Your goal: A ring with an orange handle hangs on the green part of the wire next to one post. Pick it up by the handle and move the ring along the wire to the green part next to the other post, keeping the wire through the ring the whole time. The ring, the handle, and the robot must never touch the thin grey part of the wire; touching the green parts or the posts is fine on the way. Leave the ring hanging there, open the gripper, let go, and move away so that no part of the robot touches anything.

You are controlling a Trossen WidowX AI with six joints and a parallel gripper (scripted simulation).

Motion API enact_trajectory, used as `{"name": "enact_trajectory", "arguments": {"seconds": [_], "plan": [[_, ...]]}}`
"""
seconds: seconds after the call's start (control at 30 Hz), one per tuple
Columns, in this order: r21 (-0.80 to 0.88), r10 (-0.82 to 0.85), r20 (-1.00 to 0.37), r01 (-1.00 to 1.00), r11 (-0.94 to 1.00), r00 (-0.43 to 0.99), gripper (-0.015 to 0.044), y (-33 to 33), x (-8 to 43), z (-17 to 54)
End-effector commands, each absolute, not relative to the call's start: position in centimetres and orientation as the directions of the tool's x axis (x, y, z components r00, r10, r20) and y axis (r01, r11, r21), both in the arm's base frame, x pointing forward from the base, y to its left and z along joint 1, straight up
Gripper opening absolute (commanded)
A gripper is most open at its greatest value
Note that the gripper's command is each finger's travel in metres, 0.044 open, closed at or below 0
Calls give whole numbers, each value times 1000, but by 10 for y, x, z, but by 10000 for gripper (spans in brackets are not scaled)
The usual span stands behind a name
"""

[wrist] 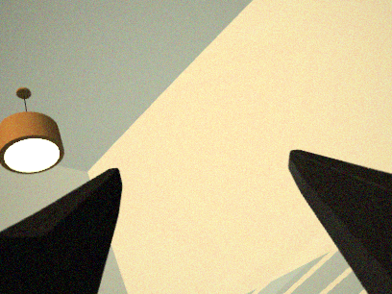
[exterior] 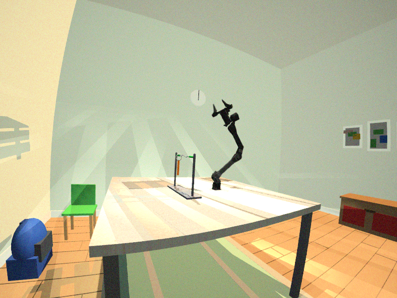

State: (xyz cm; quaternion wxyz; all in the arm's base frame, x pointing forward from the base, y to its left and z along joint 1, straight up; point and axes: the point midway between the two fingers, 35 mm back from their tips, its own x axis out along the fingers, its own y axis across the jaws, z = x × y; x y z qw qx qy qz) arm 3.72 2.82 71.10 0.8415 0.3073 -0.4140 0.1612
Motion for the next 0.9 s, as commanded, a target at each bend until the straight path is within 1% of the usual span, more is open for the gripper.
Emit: {"name": "enact_trajectory", "arguments": {"seconds": [0.0,0.1,0.27,0.57,0.87], "plan": [[384,17,795,-524,760,607,374,28,38,711],[389,12,774,-491,779,633,295,22,55,704],[397,-7,691,-371,839,723,164,-3,113,676],[376,-53,508,-165,912,860,160,-62,201,598],[328,-61,322,-51,943,945,160,-113,255,502]]}}
